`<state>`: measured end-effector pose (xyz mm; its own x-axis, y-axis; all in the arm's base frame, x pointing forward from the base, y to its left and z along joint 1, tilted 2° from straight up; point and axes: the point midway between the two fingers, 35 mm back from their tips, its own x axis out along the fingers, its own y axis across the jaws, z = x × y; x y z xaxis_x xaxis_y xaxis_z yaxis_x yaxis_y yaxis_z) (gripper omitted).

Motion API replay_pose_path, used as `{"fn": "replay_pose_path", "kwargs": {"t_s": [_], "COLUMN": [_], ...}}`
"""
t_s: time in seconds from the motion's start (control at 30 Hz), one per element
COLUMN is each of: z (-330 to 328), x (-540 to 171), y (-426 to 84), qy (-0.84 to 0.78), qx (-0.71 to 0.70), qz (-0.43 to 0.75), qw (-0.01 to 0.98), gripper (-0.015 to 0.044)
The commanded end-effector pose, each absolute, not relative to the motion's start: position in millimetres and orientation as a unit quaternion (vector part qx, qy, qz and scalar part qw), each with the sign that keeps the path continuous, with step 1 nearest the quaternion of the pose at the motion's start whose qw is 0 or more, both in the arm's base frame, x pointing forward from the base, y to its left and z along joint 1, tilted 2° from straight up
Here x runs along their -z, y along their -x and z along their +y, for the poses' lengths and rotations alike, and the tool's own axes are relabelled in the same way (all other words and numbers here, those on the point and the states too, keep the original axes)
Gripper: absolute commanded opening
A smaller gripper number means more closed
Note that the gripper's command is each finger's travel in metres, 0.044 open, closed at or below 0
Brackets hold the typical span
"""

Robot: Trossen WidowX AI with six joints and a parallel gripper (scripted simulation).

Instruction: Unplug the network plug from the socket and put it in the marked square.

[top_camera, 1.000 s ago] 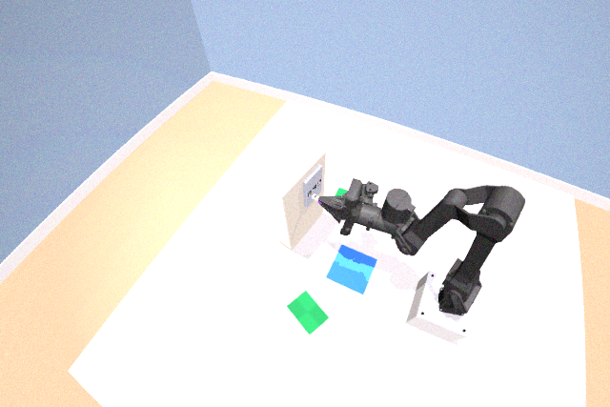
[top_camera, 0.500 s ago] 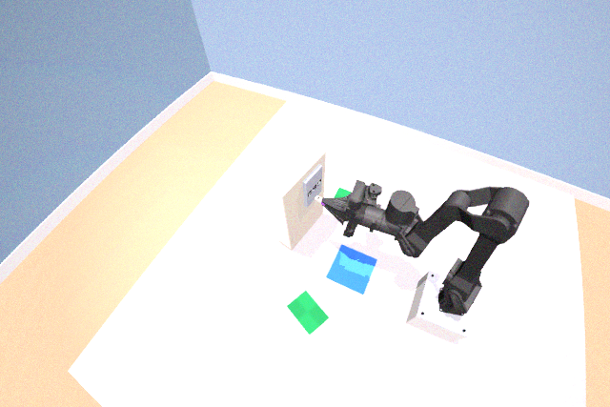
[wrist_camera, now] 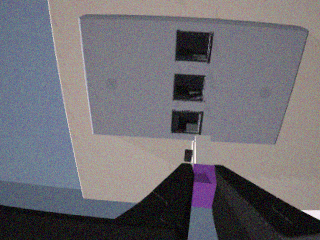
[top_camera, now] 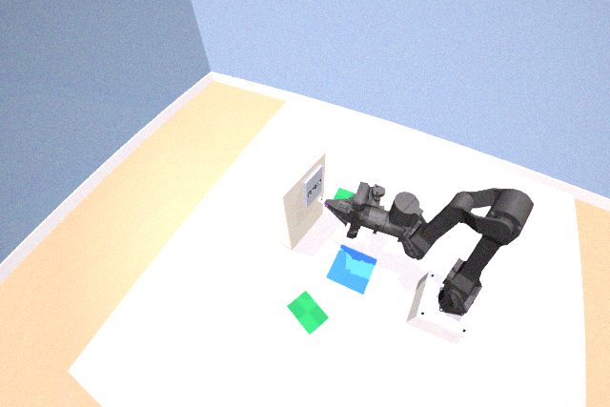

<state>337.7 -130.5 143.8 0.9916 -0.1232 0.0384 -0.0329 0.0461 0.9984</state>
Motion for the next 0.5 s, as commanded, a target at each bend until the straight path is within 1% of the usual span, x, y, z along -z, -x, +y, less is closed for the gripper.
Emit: {"fn": "replay_pose_path", "kwargs": {"t_s": [0.0,0.47], "z": [-128.8,-126.7], "x": [-144.7,-144.1], "y": [-334.7,-326.4], "qy": [-0.692,-0.692], "qx": [0.028,0.029], "qz": [-0.056,-0.056], "qw": [0.720,0.719], "gripper": [0.0000,0.0000]}}
